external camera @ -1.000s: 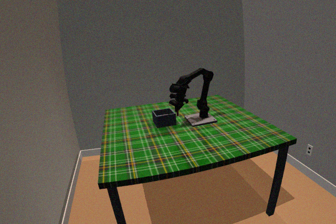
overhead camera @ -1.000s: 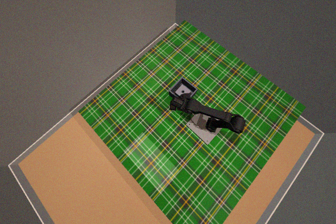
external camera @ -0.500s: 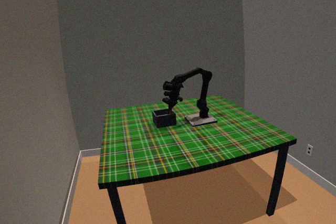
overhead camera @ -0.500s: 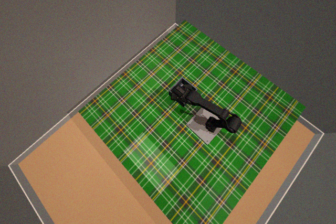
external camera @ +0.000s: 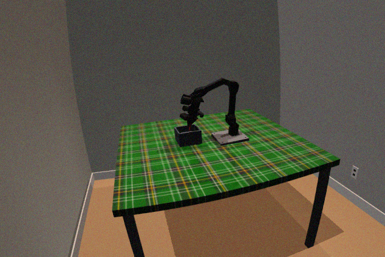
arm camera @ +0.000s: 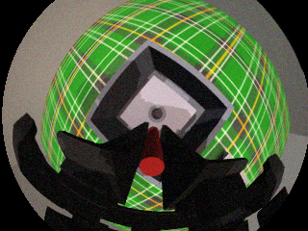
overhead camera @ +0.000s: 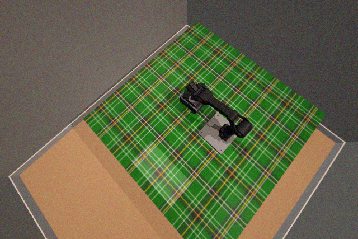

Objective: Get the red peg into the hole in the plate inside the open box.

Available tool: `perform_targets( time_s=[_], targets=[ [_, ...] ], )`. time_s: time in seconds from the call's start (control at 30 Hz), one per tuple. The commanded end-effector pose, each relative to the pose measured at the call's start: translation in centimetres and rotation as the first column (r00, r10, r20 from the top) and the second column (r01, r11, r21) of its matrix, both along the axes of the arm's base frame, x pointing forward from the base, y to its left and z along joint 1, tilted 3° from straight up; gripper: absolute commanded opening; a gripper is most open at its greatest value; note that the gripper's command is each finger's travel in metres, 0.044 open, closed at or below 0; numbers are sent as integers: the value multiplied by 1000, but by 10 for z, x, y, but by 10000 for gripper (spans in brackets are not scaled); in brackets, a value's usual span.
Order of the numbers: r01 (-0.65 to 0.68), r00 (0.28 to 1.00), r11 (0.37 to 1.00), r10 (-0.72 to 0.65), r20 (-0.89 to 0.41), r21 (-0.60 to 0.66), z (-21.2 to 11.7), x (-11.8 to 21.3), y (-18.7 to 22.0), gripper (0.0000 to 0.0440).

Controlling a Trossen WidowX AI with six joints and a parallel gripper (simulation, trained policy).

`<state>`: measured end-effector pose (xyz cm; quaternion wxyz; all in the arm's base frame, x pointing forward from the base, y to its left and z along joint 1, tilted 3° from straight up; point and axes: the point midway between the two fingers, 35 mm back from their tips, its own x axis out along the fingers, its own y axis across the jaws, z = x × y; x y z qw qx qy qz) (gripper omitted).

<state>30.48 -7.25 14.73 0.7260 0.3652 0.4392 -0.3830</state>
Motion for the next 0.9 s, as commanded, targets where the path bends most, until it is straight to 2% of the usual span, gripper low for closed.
perform_targets(
  time_s=[0.0,0.37,0.43,0.57,0.6,0.87],
  targets=[
    [3,1000,1000,-3,0,6,-3,7,-8,4],
    [1,998,999,1,-57,35,-33,18,-21,10],
    [-5,997,999,8,-72,36,-39,19,-22,39],
    [-25,994,999,29,-102,35,-48,22,-26,137],
    [-31,993,999,35,-115,32,-50,21,-28,149],
    [-53,989,998,56,-133,24,-46,34,-38,149]
  ],
)
